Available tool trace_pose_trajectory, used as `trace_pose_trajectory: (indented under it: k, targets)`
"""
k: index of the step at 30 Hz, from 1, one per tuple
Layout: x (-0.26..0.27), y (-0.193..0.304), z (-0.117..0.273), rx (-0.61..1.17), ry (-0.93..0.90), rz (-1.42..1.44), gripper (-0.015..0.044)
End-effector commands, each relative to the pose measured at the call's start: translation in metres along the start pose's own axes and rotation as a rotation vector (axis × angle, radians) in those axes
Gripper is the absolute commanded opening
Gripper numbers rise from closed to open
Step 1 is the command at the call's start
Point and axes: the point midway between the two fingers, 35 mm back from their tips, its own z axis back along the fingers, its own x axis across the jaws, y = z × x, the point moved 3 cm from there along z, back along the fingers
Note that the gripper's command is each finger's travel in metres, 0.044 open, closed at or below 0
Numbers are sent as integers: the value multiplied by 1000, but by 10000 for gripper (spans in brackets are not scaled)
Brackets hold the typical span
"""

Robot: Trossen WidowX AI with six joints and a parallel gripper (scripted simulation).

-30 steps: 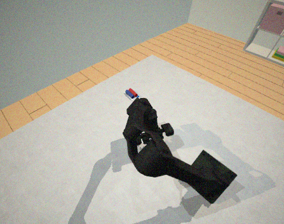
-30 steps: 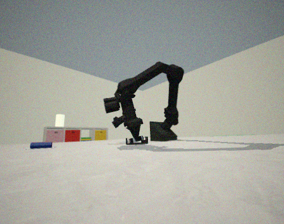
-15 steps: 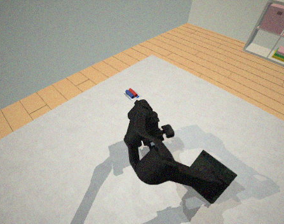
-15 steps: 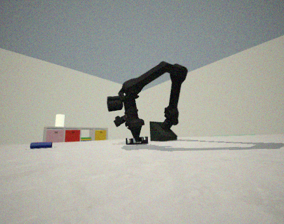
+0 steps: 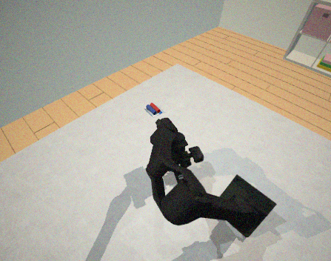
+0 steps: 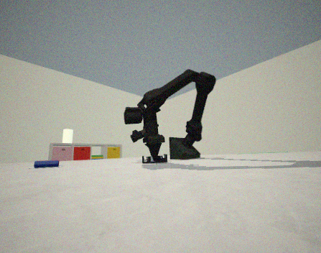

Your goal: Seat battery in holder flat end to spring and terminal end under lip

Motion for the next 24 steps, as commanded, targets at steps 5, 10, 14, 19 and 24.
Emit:
trace_pose_trajectory:
  k: [5,10,14,19,24]
  targets:
    - [1,4,0,-18,0,0,67]
    - [1,8,-1,-22,0,-1,67]
    - [1,11,-1,-24,0,-1,67]
    - [1,13,-1,-26,0,-1,67]
    - [1,13,-2,-26,0,-2,67]
